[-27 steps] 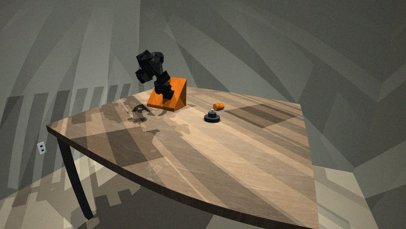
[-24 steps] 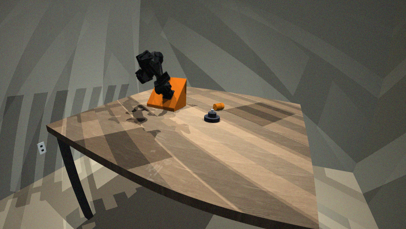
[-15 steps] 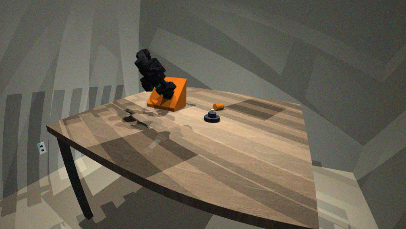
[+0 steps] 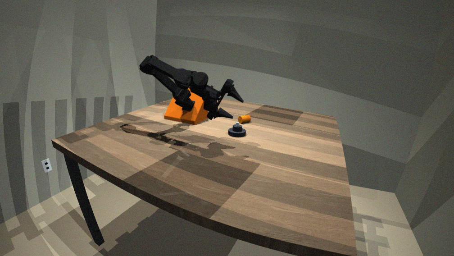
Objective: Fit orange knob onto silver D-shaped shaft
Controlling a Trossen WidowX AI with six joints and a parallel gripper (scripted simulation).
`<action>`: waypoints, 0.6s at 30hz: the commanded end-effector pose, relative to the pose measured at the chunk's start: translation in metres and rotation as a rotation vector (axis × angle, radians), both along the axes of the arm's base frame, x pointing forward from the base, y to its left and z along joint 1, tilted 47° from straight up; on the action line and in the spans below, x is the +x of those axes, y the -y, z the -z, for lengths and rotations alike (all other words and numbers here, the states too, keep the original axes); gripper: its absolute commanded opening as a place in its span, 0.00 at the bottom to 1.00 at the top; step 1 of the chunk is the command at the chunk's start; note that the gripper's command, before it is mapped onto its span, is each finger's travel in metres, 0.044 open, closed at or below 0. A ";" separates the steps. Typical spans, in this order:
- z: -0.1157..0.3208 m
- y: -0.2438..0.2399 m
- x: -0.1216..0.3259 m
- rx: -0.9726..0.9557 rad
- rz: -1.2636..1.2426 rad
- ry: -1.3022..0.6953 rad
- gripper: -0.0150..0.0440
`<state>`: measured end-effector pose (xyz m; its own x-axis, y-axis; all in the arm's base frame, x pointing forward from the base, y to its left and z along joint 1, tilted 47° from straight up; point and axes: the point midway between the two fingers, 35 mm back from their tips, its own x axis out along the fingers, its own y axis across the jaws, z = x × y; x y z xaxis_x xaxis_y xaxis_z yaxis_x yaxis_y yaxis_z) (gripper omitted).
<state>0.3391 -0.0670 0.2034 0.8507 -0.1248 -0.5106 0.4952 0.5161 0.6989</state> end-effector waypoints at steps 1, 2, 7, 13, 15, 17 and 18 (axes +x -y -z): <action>0.046 -0.031 0.019 -0.172 -0.167 -0.245 1.00; 0.058 -0.039 0.022 -0.218 -0.213 -0.304 1.00; 0.118 -0.078 0.024 -0.458 -0.463 -0.624 1.00; 0.182 -0.121 0.008 -0.794 -0.830 -0.985 1.00; 0.201 -0.134 -0.001 -0.916 -0.965 -1.099 1.00; 0.218 -0.146 -0.010 -1.041 -1.104 -1.211 1.00; 0.226 -0.151 -0.015 -1.105 -1.174 -1.266 1.00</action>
<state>0.3385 0.0663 0.0023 0.1145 -0.3781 -0.9187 -0.1988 0.8973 -0.3941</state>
